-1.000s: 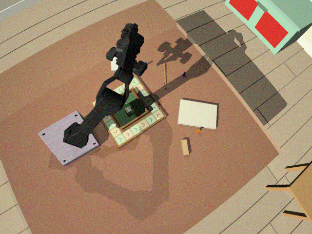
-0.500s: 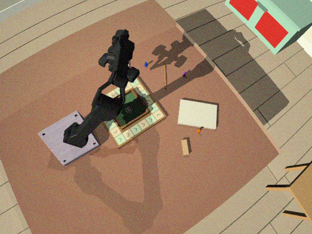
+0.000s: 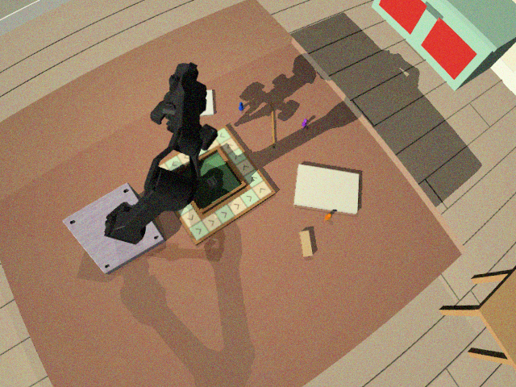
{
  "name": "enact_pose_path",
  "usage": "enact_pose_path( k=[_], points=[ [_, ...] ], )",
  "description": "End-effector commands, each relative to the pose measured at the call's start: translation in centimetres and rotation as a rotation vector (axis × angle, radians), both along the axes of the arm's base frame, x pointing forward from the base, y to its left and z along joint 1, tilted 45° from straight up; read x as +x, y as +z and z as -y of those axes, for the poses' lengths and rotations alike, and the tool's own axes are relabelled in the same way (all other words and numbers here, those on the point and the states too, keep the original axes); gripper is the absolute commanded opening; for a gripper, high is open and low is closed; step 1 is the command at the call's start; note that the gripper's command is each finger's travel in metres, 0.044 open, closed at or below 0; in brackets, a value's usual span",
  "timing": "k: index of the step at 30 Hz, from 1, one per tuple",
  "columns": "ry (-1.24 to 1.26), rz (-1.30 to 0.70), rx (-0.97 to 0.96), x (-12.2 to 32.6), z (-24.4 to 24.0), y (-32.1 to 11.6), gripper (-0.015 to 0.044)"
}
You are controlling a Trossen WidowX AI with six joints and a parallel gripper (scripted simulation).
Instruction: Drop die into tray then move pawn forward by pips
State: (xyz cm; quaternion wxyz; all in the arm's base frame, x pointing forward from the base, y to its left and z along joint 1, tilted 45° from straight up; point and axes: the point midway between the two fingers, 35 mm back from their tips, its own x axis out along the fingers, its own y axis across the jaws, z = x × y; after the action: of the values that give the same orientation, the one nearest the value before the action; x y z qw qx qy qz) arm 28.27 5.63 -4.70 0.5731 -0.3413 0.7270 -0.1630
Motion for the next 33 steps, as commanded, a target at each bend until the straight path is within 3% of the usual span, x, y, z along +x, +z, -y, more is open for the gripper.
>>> enact_pose_path(
  k=[1,33],
  points=[
    [-0.005,0.0,0.002,-1.6,0.4,-0.2,0.0],
    [-0.006,-0.006,-0.004,-12.0,4.3,-0.8,0.0]
  ],
)
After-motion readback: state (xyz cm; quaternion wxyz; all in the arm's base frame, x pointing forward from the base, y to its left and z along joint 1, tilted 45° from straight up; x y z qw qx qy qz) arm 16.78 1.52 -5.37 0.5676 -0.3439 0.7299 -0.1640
